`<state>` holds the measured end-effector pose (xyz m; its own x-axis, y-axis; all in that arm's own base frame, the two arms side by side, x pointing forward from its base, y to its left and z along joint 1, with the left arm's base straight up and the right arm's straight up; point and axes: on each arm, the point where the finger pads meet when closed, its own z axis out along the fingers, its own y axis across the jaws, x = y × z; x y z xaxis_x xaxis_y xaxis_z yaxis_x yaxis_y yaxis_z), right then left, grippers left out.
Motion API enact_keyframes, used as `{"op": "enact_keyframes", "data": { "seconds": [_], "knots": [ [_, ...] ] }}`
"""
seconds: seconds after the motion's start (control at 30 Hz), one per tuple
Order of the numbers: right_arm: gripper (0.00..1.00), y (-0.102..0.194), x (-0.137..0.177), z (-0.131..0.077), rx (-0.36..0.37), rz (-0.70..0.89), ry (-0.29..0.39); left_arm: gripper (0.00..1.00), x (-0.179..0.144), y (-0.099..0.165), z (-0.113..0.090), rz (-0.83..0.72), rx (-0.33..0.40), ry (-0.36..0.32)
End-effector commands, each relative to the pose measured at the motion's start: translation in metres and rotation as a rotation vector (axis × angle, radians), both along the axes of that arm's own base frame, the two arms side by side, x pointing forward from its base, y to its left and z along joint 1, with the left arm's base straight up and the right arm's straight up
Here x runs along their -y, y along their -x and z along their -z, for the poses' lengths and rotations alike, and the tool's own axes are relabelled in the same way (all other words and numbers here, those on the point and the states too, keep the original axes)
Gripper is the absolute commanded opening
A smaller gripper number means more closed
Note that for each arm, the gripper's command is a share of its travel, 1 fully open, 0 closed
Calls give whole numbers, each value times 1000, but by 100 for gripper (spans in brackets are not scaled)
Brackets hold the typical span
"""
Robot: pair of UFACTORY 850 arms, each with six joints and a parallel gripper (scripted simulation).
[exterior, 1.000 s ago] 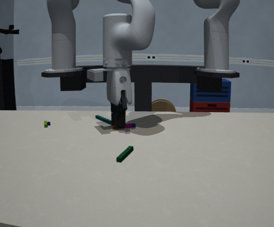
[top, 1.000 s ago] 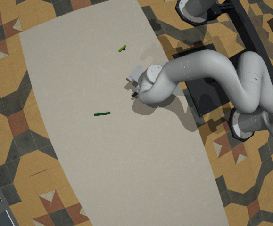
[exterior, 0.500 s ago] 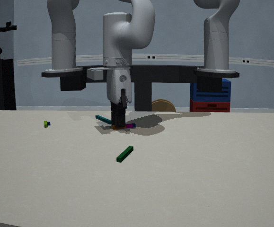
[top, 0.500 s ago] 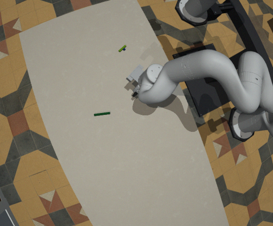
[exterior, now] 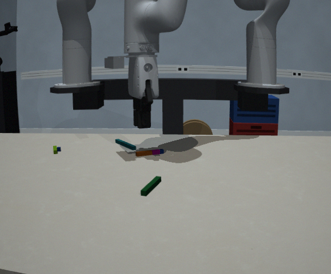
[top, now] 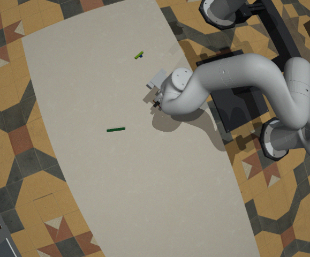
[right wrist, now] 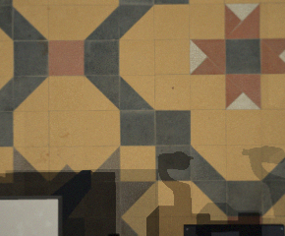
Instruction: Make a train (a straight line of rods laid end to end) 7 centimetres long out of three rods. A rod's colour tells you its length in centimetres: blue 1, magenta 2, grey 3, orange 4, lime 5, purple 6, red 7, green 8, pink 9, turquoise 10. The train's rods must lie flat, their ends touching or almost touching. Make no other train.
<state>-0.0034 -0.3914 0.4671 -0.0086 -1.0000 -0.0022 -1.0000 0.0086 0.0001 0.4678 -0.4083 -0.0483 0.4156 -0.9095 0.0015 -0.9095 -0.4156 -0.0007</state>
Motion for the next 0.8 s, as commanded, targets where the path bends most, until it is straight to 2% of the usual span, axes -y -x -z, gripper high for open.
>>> {"op": "enact_keyframes", "data": {
  "seconds": [0.0, 0.13, 0.3, 0.33, 0.77],
  "knots": [
    [100, 0, 0, -1, 0, 0, 2, 26, 0, 0, -9, 0, 0, 0],
    [100, 0, 0, -1, 0, 0, 2, 26, 0, 0, -21, 0, 0, 0],
    [100, 0, 0, -1, 0, 0, 2, 26, 0, 0, -24, 0, 0, 0],
    [100, 0, 0, -1, 0, 0, 2, 100, 0, 0, -24, 0, 0, 0],
    [100, 0, 0, -1, 0, 0, 2, 100, 0, 0, -24, 0, 0, 0]
  ]
}}
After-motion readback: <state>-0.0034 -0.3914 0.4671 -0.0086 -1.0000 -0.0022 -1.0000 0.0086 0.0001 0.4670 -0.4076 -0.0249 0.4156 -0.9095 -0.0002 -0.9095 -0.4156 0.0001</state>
